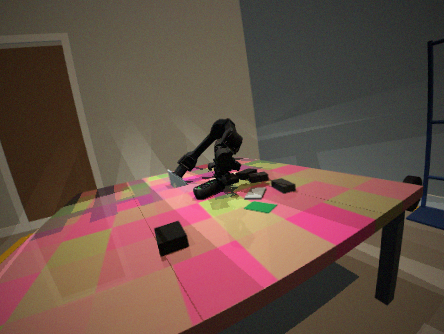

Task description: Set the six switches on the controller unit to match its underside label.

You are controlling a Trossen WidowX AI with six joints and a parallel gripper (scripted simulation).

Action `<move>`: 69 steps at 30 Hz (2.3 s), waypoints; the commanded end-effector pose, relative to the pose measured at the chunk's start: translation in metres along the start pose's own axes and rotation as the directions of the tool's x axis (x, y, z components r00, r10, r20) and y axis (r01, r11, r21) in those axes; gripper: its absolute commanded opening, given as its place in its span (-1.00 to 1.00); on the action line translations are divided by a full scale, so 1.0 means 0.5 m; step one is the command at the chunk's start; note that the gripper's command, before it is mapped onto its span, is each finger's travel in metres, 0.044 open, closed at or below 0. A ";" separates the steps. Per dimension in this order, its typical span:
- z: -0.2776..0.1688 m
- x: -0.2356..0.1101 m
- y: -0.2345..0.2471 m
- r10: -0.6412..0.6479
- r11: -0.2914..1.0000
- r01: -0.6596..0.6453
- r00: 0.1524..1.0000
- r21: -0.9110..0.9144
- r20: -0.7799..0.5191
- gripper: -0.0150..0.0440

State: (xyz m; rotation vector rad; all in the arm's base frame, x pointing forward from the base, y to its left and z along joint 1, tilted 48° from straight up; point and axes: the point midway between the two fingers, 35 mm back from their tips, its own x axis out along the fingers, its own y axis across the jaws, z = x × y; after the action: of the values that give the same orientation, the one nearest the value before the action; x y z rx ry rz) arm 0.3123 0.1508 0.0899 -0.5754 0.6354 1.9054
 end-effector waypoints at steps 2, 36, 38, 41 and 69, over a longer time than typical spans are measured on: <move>-0.004 0.015 0.011 0.032 0.999 -0.031 0.999 0.008 -0.007 -0.49; -0.001 -0.023 -0.020 -0.023 0.999 0.023 1.000 0.022 -0.002 -0.49; -0.001 -0.058 -0.046 -0.058 0.997 0.058 0.998 0.050 -0.006 -0.49; -0.004 -0.107 -0.078 -0.106 0.990 0.107 0.994 0.089 -0.013 -0.49; -0.244 -0.069 0.136 -0.487 0.793 0.486 0.868 -0.367 0.097 -0.49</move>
State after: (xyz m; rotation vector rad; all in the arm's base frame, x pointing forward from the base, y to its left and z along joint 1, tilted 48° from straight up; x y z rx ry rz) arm 0.2984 0.0296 0.0430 -0.8279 0.1674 1.5766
